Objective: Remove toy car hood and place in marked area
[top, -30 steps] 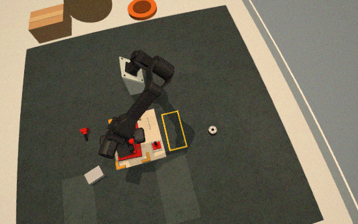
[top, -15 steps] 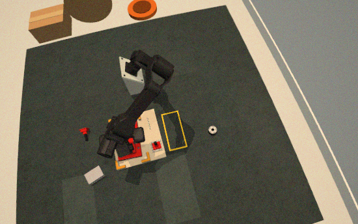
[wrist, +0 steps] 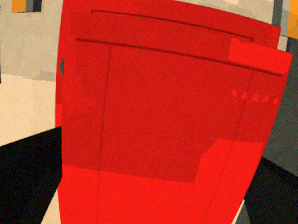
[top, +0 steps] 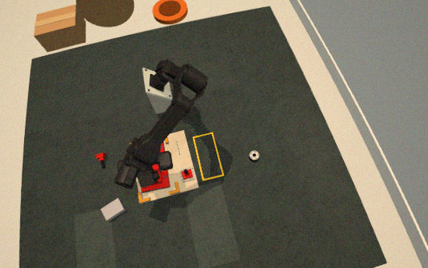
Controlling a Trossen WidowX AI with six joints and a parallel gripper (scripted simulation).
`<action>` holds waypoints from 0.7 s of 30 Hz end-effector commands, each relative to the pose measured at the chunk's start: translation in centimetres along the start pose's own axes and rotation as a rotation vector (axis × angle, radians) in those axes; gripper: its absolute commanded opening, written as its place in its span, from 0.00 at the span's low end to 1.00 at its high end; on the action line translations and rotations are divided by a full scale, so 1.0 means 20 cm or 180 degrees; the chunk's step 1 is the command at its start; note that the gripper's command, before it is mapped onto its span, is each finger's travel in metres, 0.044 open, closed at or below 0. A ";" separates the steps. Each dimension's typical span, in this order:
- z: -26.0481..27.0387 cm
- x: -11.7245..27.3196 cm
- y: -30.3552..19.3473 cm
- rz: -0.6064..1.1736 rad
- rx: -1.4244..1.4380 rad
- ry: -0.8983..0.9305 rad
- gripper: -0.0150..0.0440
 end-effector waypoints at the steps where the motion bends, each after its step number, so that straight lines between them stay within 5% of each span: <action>1: 0.00 0.02 0.00 0.0002 0.0009 -0.0011 0.25; 21: 0.00 0.27 0.00 0.0001 0.0006 -0.0014 0.25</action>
Point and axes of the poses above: the point midway between the two fingers, 35 mm back from their tips, its own x axis back along the fingers, its own z axis across the jaws, y = z × x, the point moved 4 cm from there along x, back along the fingers, and after that the axes turned 10 degrees about -x, right-handed, at the moved point
